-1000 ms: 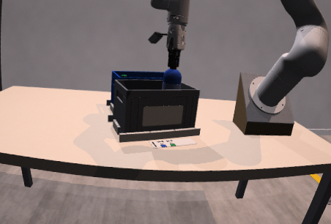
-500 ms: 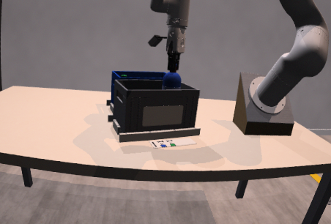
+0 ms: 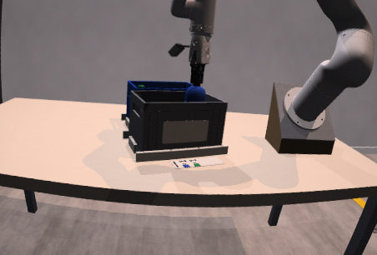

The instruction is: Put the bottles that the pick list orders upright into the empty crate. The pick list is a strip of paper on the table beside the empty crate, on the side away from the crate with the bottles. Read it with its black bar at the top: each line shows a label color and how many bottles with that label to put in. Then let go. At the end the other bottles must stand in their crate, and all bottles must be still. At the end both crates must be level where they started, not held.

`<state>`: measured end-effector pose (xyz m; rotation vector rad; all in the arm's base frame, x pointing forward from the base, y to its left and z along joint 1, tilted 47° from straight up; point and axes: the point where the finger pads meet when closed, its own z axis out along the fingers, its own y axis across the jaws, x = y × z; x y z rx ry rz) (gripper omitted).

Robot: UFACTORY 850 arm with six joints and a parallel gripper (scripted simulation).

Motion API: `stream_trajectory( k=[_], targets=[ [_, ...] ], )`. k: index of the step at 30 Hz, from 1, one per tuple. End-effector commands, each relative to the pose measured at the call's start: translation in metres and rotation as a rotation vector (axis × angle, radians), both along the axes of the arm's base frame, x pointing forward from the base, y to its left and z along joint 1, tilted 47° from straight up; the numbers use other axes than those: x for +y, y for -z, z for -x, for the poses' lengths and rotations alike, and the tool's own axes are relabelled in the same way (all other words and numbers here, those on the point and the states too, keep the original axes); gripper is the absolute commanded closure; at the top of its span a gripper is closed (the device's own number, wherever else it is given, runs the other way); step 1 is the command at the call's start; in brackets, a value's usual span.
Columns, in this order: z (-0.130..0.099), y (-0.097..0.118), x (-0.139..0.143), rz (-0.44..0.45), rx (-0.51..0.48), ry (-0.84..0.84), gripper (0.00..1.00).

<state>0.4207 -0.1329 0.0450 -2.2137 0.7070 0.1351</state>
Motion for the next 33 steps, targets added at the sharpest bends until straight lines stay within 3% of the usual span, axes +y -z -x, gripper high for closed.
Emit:
stream_trajectory(
  k=[1, 33],
  targets=[
    [-0.001, 0.002, 0.002, 0.001, -0.001, 0.001, 1.00],
    [-0.005, 0.021, 0.022, 0.001, -0.001, 0.001, 1.00]
  ],
)
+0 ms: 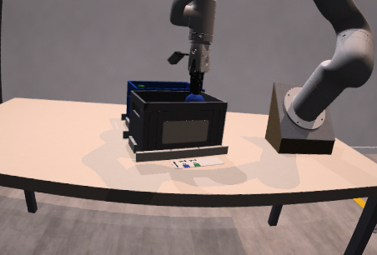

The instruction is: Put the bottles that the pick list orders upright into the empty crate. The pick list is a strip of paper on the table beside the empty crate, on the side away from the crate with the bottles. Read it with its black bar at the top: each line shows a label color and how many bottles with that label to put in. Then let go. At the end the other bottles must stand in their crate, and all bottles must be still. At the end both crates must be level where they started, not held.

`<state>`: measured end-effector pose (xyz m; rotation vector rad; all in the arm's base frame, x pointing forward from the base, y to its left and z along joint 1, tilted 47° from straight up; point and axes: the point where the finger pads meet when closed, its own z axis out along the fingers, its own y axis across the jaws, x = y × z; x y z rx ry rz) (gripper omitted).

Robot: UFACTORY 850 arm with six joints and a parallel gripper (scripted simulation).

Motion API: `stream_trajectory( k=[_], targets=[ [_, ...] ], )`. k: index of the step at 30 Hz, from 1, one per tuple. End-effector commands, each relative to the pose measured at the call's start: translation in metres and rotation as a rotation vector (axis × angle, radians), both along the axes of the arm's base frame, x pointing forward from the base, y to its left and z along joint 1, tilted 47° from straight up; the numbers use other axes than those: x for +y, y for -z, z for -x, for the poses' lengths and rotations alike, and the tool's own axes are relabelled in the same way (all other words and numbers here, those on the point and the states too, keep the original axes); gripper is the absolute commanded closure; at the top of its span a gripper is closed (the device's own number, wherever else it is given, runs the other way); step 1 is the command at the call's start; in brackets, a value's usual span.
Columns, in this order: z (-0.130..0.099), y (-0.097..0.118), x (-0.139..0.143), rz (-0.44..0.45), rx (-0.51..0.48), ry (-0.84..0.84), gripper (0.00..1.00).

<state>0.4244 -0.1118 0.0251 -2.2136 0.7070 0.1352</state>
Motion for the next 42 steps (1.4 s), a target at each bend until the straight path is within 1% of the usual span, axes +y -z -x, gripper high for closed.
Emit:
stream_trajectory(
  k=[1, 12, 42],
  targets=[
    [-0.001, 0.002, 0.002, 0.001, -0.001, 0.001, 1.00],
    [-0.002, 0.010, 0.010, 0.001, -0.001, 0.001, 1.00],
    [-0.004, 0.018, 0.019, 0.001, -0.001, 0.001, 1.00]
  ],
)
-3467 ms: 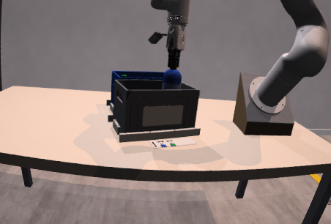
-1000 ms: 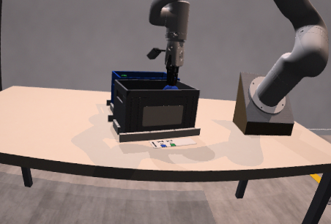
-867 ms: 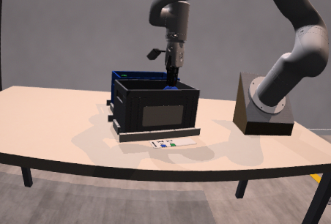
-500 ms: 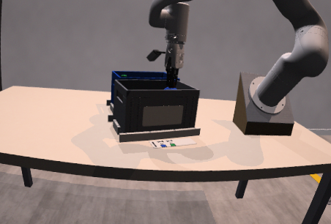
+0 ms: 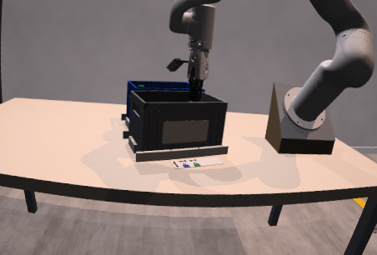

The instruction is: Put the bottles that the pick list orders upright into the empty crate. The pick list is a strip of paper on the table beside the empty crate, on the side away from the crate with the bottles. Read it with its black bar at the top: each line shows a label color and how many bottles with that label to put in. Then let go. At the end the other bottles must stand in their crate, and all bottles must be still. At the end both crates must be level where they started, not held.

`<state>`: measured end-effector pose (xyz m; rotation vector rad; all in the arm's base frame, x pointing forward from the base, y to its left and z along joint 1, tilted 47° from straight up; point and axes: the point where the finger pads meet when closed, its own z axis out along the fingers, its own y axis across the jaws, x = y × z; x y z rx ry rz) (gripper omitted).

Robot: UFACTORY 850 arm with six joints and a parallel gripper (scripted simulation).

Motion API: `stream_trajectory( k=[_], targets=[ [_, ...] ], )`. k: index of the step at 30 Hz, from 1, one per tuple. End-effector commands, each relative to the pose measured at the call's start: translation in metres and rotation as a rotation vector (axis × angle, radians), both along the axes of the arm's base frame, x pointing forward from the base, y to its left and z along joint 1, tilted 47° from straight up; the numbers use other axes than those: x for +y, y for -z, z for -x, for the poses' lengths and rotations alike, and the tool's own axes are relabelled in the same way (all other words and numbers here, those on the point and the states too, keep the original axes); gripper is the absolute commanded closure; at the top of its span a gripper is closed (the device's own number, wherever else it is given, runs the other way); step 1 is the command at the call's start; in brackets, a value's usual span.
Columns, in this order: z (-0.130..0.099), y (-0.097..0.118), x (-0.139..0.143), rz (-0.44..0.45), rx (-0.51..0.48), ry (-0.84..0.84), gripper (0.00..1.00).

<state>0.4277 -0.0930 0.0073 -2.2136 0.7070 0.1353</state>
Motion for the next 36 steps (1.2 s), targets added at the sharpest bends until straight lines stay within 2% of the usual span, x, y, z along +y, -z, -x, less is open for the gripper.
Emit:
stream_trajectory(
  k=[1, 36],
  targets=[
    [-0.001, 0.001, 0.001, 0.001, -0.001, 0.001, 1.00],
    [-0.003, 0.012, 0.012, 0.001, -0.001, 0.001, 1.00]
  ],
)
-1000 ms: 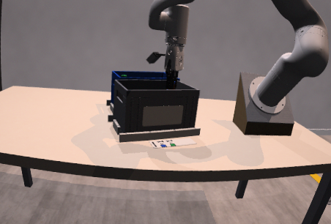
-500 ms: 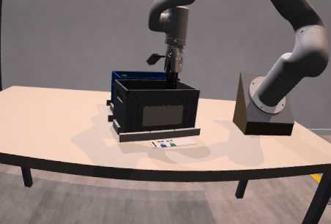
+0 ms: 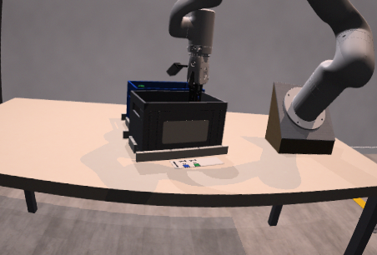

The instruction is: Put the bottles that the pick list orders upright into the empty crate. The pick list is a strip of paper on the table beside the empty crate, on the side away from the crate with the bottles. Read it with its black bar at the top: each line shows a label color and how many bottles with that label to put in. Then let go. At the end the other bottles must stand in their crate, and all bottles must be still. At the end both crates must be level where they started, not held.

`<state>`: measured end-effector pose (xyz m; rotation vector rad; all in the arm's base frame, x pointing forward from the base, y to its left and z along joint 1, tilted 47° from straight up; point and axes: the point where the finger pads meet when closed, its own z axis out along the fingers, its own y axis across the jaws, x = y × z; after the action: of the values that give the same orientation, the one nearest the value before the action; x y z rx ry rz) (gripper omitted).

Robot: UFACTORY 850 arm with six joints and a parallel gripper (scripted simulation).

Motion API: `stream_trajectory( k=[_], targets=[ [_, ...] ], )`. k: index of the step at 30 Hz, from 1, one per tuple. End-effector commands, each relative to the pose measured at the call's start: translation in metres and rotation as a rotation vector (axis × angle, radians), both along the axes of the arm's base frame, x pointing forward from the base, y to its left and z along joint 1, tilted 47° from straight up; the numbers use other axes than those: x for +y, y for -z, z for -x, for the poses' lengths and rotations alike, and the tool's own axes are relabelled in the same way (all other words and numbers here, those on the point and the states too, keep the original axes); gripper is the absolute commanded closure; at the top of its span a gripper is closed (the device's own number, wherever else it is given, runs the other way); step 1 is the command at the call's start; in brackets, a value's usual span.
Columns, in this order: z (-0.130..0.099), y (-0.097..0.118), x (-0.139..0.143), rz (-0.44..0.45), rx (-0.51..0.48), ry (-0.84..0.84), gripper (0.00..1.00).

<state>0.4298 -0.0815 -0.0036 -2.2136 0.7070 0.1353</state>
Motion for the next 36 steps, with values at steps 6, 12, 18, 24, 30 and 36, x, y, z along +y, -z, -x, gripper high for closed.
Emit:
stream_trajectory(
  k=[6, 12, 18, 24, 30, 36],
  targets=[
    [-0.0008, 0.0008, 0.0004, 0.001, -0.001, 0.001, 1.00],
    [-0.0013, 0.0030, 0.0028, 0.001, -0.001, 0.001, 0.35],
    [-0.0013, 0.0030, 0.0028, 0.001, -0.001, 0.001, 0.35],
    [-0.0013, 0.0030, 0.0028, 0.001, -0.001, 0.001, 0.35],
    [-0.0013, 0.0030, 0.0027, 0.001, -0.002, 0.001, 0.35],
    [-0.0013, 0.0030, 0.0027, 0.001, -0.001, 0.001, 0.35]
  ],
)
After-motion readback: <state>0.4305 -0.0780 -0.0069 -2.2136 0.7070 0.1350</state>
